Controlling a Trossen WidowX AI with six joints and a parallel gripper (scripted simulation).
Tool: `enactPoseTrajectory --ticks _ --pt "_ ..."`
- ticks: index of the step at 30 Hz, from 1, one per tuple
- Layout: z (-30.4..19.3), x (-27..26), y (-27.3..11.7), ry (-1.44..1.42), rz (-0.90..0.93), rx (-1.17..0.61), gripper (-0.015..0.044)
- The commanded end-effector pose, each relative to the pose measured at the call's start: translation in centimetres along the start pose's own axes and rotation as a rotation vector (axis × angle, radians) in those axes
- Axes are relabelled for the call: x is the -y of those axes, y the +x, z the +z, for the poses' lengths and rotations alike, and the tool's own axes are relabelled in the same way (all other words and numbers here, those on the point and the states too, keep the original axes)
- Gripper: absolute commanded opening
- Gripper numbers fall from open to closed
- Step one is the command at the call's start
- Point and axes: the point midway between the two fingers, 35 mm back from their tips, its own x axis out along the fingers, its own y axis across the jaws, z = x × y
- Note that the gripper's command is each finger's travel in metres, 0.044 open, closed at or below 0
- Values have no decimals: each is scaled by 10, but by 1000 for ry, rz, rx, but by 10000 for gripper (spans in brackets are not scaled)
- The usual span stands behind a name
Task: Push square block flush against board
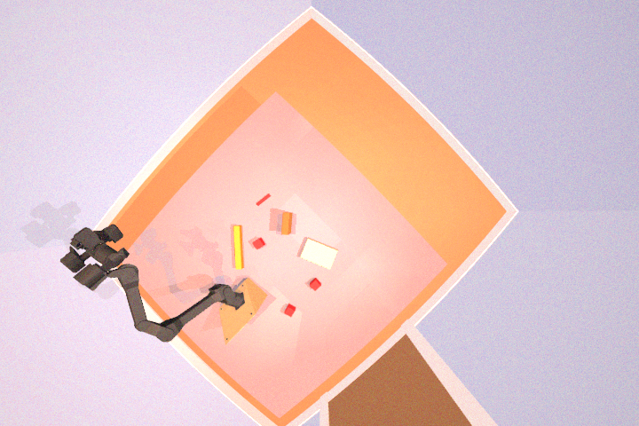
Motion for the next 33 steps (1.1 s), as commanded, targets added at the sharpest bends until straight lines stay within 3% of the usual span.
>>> enactPoseTrajectory --ticks 1,4,15,33 --pt "0 0 0 0 0 0 374" --pt "2 7 1 17 -12 9 295" --pt "34 108 -2 134 -237 129 6" --pt "74 261 -64 259 -680 287 0"
